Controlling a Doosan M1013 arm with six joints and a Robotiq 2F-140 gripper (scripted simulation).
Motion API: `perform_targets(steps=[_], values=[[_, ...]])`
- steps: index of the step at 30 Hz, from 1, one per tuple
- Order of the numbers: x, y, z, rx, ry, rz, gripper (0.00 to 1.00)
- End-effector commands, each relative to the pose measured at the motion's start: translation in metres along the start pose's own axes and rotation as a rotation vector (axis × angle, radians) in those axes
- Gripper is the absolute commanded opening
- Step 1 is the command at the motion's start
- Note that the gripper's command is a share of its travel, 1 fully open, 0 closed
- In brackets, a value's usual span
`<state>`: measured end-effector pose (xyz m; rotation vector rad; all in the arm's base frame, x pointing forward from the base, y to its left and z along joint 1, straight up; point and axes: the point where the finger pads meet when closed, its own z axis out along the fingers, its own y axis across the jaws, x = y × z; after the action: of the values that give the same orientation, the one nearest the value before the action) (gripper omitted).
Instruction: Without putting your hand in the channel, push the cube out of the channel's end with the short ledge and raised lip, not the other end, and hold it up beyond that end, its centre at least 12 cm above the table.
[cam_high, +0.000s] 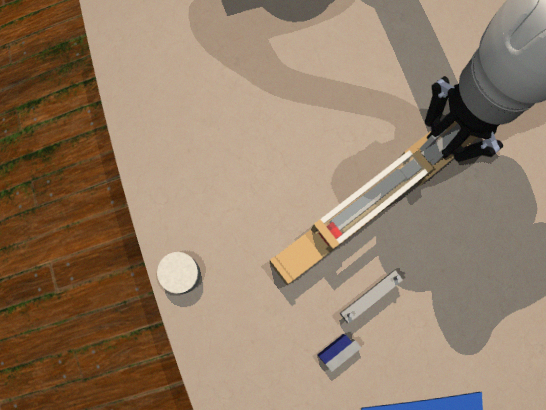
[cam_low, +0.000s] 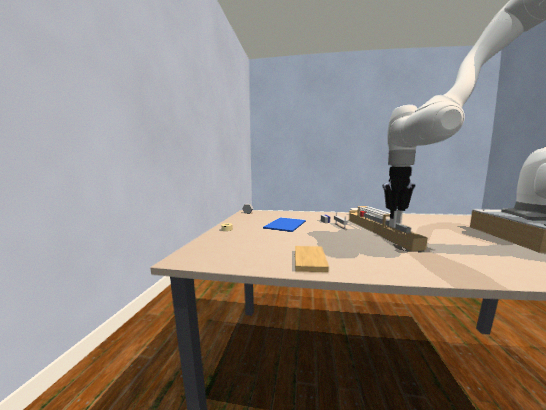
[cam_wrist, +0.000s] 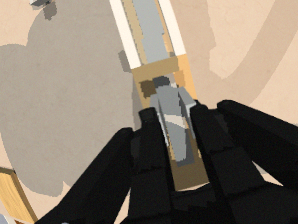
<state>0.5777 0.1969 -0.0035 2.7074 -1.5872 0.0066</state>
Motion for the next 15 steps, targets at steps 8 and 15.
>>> perform_targets(steps=[8,15], values=[[0.012,0.000,0.000,0.000,0.000,0.000,0.00],[0.015,0.000,0.000,0.000,0.000,0.000,0.00]])
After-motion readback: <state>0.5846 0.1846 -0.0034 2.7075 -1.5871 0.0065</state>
